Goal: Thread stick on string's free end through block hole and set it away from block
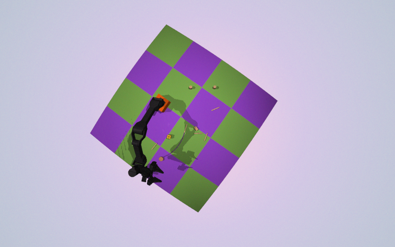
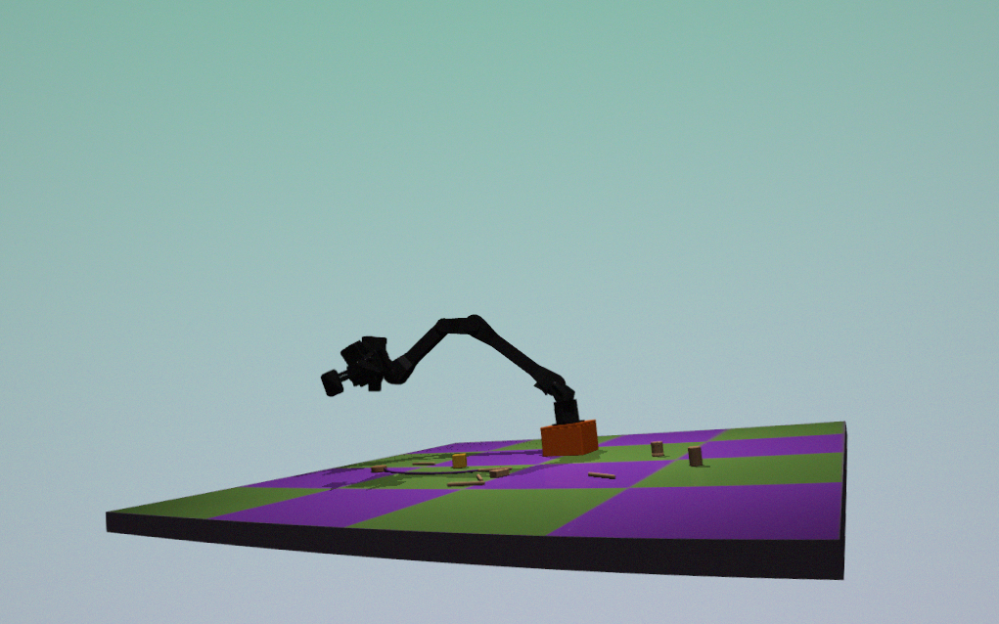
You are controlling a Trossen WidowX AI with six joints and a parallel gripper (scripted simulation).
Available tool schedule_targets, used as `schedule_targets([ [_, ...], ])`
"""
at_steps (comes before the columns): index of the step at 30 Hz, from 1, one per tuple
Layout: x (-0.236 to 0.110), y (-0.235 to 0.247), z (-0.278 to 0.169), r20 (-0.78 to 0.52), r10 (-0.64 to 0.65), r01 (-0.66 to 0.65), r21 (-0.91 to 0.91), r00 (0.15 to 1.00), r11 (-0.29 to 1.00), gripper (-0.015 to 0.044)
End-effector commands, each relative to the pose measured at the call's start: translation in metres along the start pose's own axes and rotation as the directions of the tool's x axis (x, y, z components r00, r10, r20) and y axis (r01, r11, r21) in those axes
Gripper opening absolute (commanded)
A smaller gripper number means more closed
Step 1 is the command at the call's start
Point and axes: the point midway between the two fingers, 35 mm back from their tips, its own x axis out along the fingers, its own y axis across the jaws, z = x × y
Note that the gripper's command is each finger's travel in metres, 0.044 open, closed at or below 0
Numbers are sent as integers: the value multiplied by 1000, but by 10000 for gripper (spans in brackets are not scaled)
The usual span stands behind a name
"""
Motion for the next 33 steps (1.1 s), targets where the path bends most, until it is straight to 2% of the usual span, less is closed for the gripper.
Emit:
schedule_targets([
  [1, 0, 0, 0, 0, 0, 0, 0, 1000, 1000, 426],
  [4, 4, -1, 0, 6, -23, 23, -4, 1000, 1000, 440],
  [10, 37, -6, -20, -37, -236, 233, -64, 971, 970, 440],
  [15, 53, 2, -60, -202, -389, 358, -171, 899, 918, 440],
  [19, 54, 21, -101, -390, -460, 366, -294, 797, 883, 440],
  [22, 48, 43, -134, -544, -478, 300, -386, 690, 872, 440],
  [25, 35, 71, -166, -691, -465, 169, -453, 554, 875, 440],
  [29, 7, 117, -202, -851, -408, -87, -458, 332, 885, 440],
  [33, -32, 167, -227, -943, -325, -385, -327, 72, 863, 440],
])
